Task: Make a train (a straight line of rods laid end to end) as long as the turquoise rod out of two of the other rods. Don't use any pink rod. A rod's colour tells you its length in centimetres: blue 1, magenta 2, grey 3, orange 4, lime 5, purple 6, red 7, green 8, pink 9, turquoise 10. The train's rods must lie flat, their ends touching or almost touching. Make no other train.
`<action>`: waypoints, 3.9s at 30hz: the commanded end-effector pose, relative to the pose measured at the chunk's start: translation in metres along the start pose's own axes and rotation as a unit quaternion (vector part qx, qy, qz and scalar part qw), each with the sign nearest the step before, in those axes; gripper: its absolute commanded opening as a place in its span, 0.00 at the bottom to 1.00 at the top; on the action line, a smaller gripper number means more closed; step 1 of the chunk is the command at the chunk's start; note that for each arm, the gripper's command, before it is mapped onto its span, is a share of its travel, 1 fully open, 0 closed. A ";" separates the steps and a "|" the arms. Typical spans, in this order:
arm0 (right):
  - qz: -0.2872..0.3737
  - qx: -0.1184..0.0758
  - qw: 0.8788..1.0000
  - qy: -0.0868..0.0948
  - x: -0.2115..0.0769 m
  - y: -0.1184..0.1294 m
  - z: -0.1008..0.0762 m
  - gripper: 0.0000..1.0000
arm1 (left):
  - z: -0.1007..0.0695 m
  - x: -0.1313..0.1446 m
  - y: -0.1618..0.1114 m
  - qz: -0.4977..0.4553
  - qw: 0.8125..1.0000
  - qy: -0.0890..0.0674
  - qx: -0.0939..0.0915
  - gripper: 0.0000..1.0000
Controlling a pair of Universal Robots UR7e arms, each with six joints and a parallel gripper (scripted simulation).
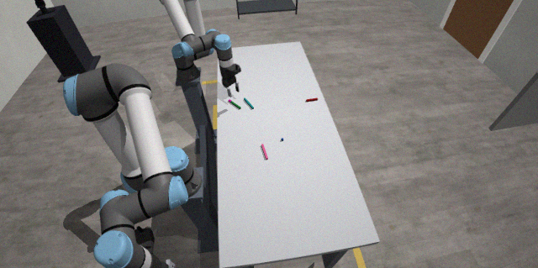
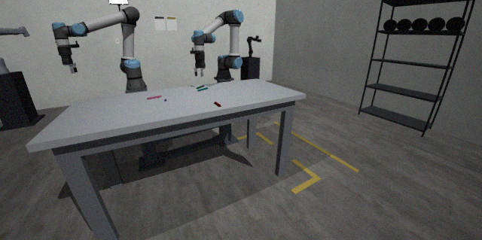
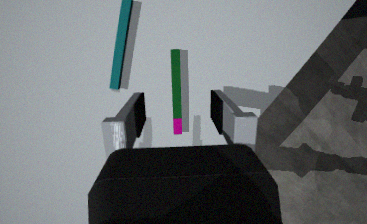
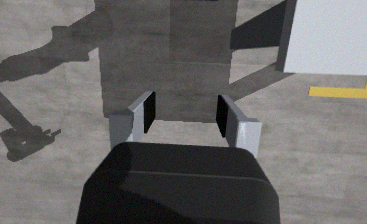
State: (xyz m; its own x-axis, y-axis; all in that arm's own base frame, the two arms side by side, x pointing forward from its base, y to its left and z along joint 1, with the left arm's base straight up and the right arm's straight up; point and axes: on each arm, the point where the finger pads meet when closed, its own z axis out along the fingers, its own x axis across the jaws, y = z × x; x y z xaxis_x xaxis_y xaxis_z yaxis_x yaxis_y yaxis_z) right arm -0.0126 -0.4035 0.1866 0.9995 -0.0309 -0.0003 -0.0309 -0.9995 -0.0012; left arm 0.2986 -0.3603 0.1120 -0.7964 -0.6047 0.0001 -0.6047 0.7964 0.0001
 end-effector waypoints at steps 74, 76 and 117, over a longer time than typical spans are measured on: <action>0.000 -0.001 1.000 0.000 0.000 0.000 0.000 1.00 | -0.089 0.000 0.000 0.000 1.000 0.000 0.001 1.00; 0.000 -0.001 1.000 0.000 0.000 0.000 0.000 1.00 | -0.089 0.000 0.000 0.000 1.000 0.000 0.001 1.00; 0.000 -0.001 1.000 0.000 0.000 0.000 0.000 1.00 | -0.089 0.000 0.000 0.000 1.000 0.000 0.001 1.00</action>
State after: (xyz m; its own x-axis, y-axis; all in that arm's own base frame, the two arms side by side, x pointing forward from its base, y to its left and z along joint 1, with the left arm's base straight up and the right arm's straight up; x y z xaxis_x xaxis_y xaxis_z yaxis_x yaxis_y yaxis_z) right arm -0.0126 -0.4035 0.1866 0.9995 -0.0309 -0.0003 -0.0309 -0.9995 -0.0012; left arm 0.2986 -0.3603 0.2000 -0.7964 -0.6047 0.0001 -0.6047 0.7964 0.0001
